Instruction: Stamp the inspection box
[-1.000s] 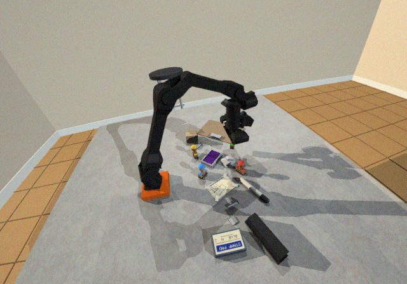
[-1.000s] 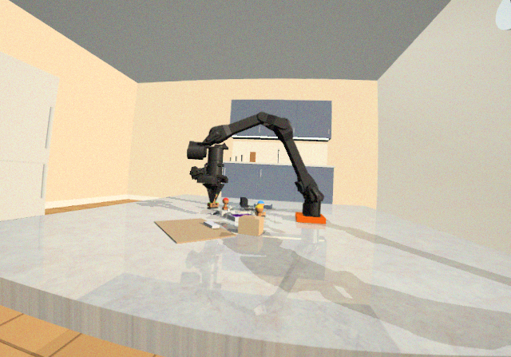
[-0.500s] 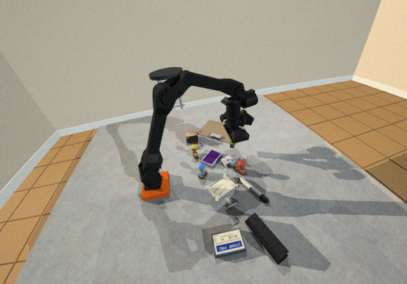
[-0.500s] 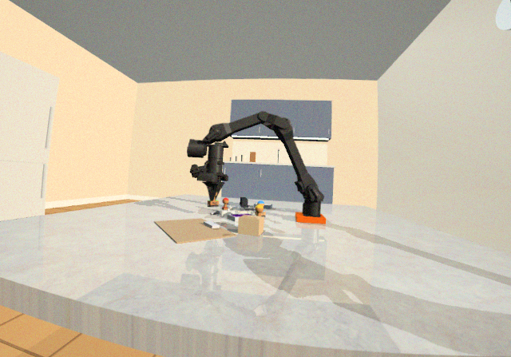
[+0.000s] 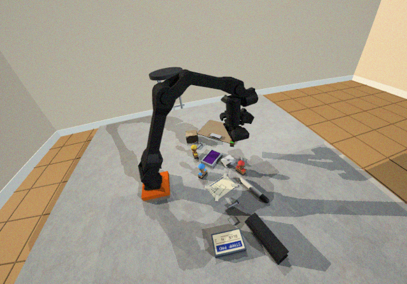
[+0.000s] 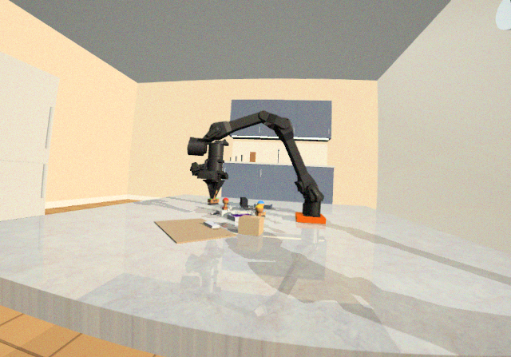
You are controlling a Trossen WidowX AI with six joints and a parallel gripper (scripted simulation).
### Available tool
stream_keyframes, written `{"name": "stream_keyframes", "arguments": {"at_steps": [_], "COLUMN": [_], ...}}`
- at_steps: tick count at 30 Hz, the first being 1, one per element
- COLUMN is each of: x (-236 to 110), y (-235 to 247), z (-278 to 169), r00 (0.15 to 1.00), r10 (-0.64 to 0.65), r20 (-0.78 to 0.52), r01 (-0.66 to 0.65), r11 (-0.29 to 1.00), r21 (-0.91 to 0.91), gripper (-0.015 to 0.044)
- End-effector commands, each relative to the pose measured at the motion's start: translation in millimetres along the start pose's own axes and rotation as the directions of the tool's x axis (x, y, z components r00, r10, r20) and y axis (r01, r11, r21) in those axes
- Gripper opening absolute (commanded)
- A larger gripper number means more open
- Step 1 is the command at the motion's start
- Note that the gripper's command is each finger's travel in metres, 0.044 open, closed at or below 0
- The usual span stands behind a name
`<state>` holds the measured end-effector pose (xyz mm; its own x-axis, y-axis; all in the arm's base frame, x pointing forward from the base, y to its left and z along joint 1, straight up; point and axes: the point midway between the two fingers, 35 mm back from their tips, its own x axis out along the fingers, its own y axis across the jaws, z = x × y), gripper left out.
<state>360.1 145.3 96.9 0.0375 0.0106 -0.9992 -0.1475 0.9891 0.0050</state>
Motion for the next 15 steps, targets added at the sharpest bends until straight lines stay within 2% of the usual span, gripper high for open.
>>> {"name": "stream_keyframes", "arguments": {"at_steps": [1, 15], "x": [-3.2, -10.2], "y": [0.2, 0.0], "z": [0.6, 0.1], "r00": [1.0, 1.0], "r10": [0.002, 0.002], "r20": [0.003, 0.003], "r01": [-0.002, -0.002], "r11": [1.0, 1.0], "r21": [0.001, 0.001], "gripper": [0.0, 0.0]}}
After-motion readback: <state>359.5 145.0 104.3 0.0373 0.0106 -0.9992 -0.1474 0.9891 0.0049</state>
